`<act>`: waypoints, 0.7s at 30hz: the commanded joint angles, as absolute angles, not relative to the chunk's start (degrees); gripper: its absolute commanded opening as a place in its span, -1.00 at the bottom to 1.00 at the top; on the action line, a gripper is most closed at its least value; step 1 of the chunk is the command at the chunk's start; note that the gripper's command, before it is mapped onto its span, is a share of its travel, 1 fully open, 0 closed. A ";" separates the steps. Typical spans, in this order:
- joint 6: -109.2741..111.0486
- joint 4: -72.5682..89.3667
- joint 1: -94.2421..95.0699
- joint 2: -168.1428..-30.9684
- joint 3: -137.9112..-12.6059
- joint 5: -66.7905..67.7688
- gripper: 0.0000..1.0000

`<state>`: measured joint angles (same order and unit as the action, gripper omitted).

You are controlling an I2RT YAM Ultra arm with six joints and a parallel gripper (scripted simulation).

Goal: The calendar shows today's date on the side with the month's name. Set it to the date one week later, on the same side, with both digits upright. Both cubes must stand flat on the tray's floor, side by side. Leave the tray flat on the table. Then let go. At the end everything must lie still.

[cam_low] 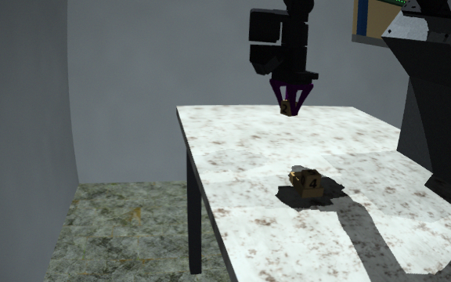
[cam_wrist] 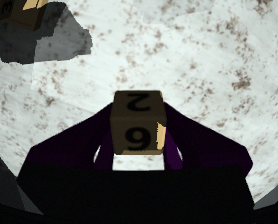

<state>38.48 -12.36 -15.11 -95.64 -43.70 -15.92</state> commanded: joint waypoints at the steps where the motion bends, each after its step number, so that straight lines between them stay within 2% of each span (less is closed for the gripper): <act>1: 29.46 -12.11 -15.32 -95.23 -43.80 -16.44 -0.49; 21: -10.29 -11.91 -15.38 -95.20 -43.96 -16.48 -0.49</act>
<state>-1.43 -12.01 -15.22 -95.59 -43.86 -16.32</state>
